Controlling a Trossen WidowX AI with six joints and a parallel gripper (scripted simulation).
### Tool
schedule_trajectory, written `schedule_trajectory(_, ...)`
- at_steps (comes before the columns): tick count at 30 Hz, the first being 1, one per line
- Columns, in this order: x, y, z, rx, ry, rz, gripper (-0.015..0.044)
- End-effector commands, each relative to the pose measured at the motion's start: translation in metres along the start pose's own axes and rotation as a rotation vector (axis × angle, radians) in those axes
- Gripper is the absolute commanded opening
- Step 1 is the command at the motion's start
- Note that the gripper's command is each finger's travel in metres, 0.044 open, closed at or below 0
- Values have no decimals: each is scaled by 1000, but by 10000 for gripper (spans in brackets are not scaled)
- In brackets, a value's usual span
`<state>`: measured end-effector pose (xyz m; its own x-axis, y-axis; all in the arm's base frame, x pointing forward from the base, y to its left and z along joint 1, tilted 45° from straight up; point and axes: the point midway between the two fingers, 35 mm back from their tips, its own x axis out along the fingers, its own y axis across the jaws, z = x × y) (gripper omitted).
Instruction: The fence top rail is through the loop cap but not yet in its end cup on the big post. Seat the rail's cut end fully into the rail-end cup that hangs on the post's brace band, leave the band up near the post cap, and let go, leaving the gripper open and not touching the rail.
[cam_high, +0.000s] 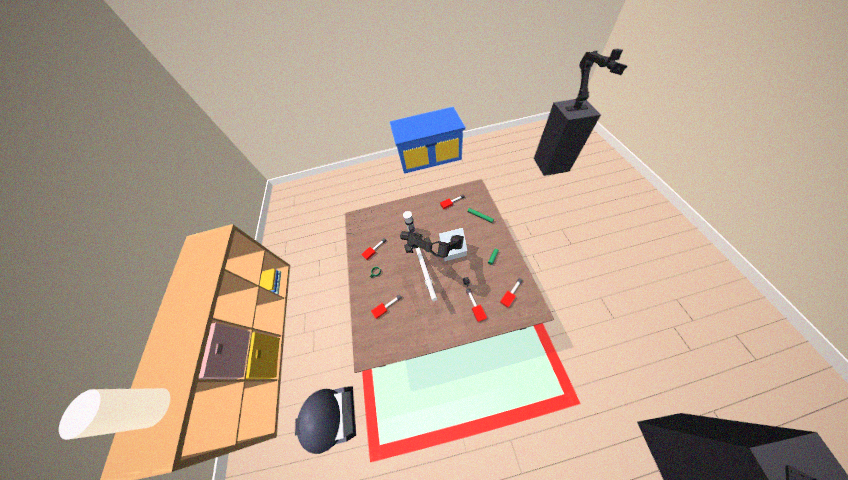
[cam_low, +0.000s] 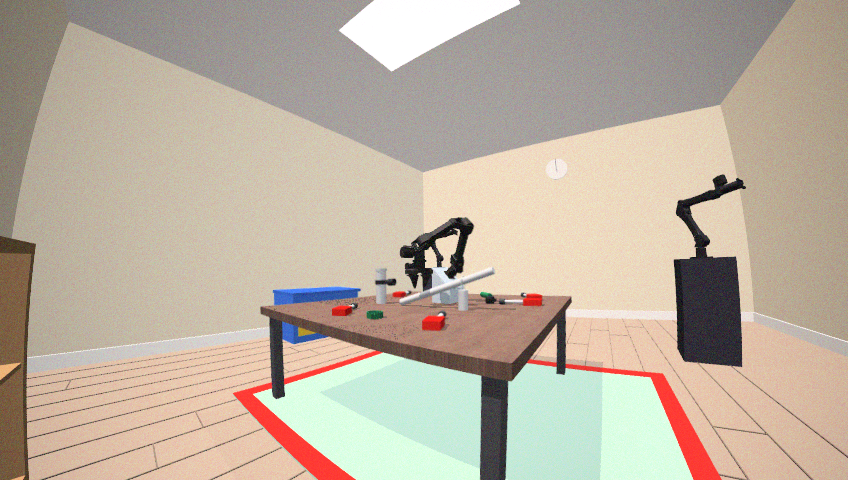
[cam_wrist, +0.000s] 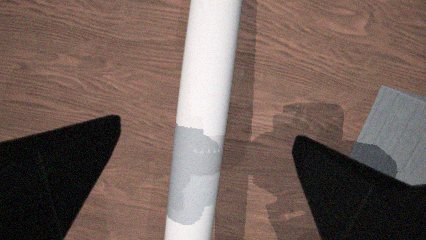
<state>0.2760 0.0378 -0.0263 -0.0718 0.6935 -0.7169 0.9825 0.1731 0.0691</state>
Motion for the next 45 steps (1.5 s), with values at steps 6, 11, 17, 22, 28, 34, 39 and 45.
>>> schedule_trajectory(6, 13, -2, -2, 6, 8, -7, 440)
schedule_trajectory(11, 21, -1, -1, 7, 7, -7, 440)
schedule_trajectory(17, 31, -1, -1, 6, 7, -7, 440)
schedule_trajectory(22, 39, -1, -1, 6, 7, -7, 440)
schedule_trajectory(28, 49, -1, -2, 6, 8, -8, 440)
schedule_trajectory(34, 59, -2, -2, 6, 9, -7, 440)
schedule_trajectory(39, 67, -3, -3, 7, 11, -7, 440)
schedule_trajectory(45, 69, -3, -3, 7, 11, -7, 387)
